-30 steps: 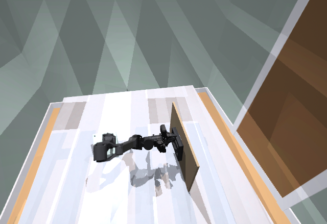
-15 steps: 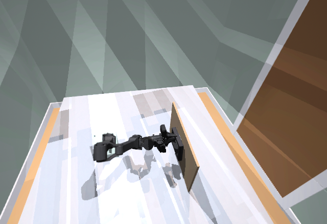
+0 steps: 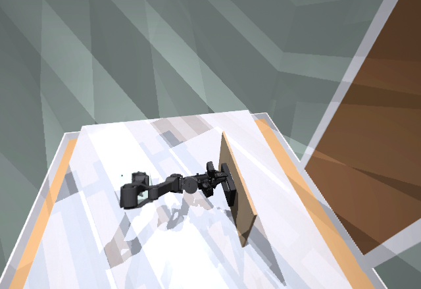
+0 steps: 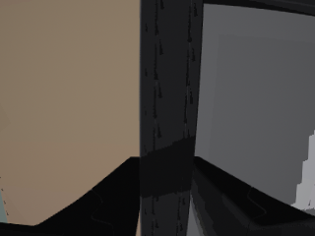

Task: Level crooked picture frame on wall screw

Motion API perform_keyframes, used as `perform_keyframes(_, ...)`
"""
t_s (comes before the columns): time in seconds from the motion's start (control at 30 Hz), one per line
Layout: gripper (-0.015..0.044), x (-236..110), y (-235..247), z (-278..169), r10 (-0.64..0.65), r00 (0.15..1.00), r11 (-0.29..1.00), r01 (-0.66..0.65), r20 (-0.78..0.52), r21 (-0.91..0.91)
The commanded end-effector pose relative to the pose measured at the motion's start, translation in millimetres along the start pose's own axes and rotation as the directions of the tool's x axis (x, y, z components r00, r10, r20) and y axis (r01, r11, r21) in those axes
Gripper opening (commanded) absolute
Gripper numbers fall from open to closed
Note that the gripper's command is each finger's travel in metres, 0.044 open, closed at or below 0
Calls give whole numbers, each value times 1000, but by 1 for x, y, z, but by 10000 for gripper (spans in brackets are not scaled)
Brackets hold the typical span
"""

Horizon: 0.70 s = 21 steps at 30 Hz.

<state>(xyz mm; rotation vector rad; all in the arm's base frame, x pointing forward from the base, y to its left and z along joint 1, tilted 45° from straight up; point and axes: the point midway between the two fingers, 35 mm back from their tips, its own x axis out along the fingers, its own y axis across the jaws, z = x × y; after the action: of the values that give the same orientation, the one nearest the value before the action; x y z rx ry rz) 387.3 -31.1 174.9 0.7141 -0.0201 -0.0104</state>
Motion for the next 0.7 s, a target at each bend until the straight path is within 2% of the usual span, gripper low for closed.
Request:
perform_keyframes(0.0,0,0,0,0,-3,1000,1000,3,1,30)
perform_keyframes(0.43,0,0,1,1,-3,1000,995,3,0,100)
perform_keyframes(0.67,184,0,1,0,0,1000,997,0,-1,75)
